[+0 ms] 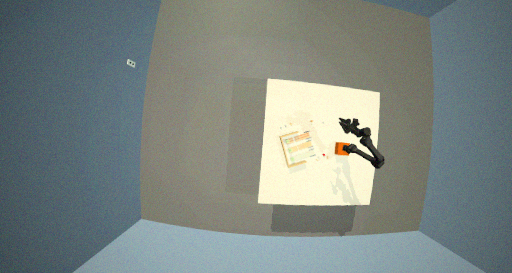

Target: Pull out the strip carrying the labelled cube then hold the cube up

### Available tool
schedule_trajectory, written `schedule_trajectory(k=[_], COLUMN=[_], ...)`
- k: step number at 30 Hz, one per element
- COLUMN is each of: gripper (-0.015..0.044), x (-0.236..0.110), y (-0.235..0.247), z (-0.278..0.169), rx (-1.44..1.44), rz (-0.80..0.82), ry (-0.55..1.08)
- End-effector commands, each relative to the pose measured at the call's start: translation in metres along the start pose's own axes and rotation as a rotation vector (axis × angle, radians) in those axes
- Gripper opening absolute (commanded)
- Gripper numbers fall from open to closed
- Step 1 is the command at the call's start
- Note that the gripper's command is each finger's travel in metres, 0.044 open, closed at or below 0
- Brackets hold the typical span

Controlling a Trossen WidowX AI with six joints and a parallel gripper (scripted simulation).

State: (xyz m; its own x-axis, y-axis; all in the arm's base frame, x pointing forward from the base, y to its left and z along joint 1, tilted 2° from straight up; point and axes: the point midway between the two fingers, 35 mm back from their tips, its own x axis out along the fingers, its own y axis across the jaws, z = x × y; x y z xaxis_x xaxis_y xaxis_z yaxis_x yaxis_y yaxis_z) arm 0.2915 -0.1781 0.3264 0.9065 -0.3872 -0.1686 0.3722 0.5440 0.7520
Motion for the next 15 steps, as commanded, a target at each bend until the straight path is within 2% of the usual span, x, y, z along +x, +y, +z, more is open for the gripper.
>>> schedule_trajectory(k=[1,7,15], gripper=[0.04,0.04,0.04], x=[0.004,-0.008,-0.054], y=[0.014,0.021,0.014], z=[-0.069,-0.167,-0.275], rx=[-0.223,-0.561,-1.037], rz=[0.049,0.135,0.328], ry=[0.151,0.37,0.597])
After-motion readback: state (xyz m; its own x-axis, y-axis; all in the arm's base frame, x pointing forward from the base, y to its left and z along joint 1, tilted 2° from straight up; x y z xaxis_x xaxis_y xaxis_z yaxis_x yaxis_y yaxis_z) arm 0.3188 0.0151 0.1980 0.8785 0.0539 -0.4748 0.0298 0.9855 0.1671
